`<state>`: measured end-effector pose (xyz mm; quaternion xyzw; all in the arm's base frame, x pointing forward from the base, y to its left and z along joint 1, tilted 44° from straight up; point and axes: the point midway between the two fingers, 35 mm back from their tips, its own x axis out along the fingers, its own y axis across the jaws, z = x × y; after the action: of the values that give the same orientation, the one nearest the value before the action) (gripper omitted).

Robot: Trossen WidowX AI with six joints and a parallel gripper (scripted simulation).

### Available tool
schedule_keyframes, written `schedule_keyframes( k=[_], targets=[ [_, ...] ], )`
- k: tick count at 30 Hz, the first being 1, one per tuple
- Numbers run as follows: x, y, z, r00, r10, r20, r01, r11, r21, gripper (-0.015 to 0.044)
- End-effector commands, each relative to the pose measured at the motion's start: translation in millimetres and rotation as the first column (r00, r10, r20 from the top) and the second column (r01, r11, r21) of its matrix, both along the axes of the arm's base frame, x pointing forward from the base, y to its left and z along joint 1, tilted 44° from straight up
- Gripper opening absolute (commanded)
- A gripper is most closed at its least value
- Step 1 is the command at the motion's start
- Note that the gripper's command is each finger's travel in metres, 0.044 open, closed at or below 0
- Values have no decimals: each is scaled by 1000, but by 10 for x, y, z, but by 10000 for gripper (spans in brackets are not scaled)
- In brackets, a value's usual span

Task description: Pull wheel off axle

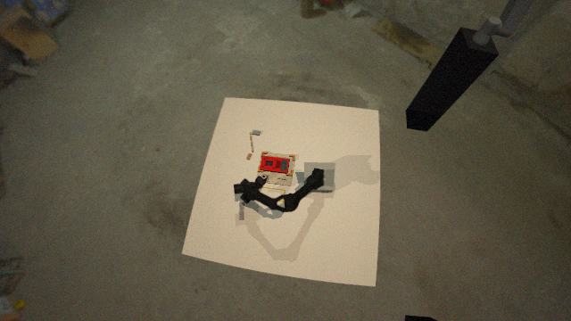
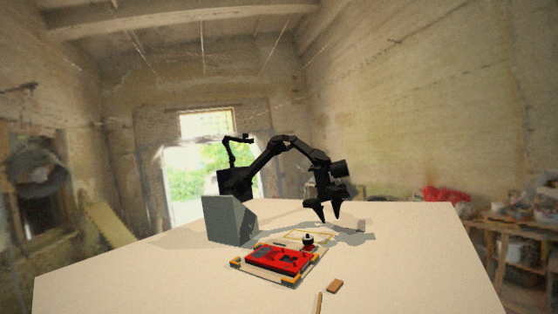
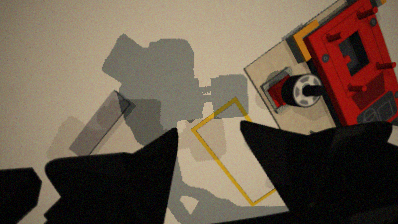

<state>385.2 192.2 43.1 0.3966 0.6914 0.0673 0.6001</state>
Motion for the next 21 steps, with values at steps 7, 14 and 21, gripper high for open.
schedule_keyframes(
  k=[7,14,21],
  targets=[
    [-176,-875,-407,772,-425,-472,428,897,-107,300],
    [-330,-1241,-528,504,-568,-650,586,778,-226,300],
    [-289,-1230,-523,505,-568,-650,586,778,-226,300]
  ],
)
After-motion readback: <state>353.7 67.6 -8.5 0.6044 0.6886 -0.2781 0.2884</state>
